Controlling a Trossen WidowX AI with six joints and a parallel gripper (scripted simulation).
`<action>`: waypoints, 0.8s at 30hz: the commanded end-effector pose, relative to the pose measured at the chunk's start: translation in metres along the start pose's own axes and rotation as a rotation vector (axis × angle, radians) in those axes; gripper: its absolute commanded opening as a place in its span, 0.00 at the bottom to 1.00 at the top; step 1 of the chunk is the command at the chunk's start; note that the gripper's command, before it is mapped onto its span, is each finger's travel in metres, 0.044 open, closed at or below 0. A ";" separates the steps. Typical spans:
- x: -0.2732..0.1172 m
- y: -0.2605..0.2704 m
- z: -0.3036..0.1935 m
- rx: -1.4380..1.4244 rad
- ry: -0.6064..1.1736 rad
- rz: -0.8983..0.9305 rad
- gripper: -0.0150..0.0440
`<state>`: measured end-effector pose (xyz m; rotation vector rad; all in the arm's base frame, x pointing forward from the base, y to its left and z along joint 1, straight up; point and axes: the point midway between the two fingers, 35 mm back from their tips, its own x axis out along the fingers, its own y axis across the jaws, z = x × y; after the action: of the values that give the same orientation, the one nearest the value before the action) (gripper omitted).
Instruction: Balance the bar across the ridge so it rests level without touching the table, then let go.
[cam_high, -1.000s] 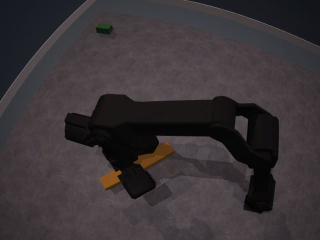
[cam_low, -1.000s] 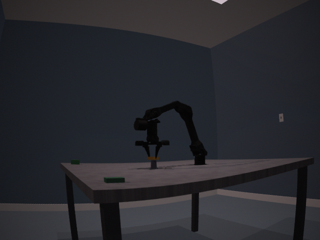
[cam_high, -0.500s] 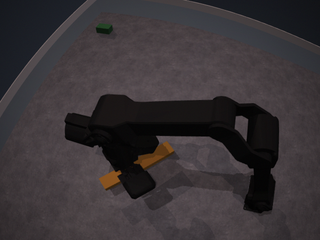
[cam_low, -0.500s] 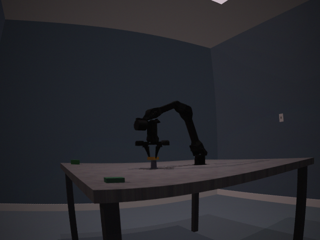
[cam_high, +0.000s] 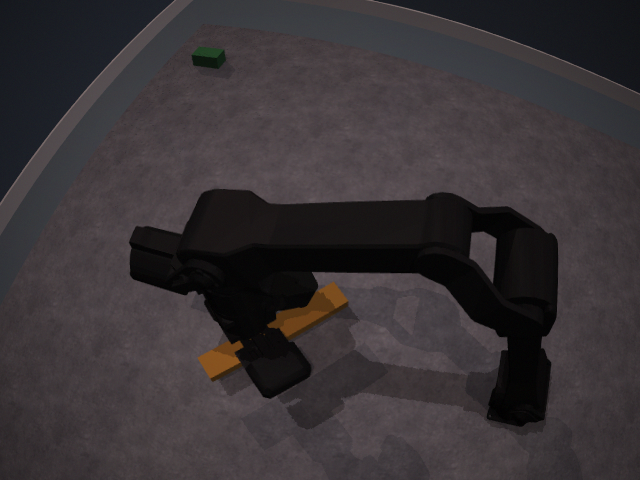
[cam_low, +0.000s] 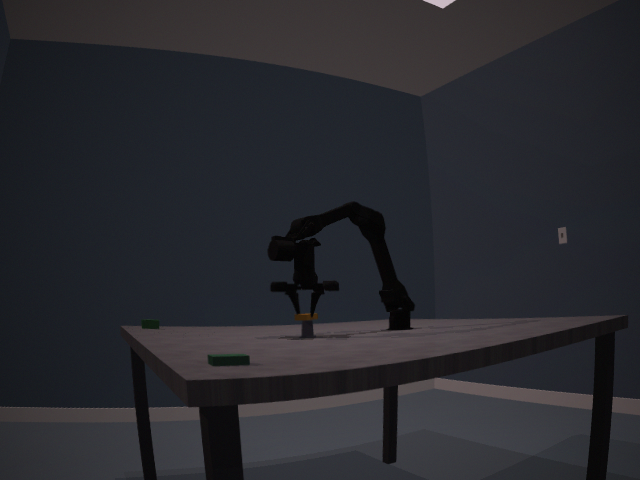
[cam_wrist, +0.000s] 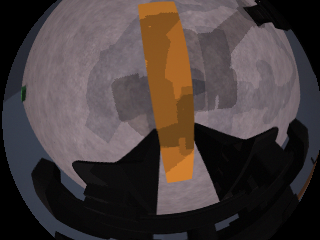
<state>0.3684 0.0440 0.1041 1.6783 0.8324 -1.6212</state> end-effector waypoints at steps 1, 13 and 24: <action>0.003 0.000 0.000 0.001 -0.001 -0.002 0.25; 0.002 0.000 0.000 0.001 -0.001 -0.002 0.25; 0.001 0.000 0.000 -0.001 0.000 0.001 0.25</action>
<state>0.3685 0.0442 0.1036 1.6783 0.8322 -1.6200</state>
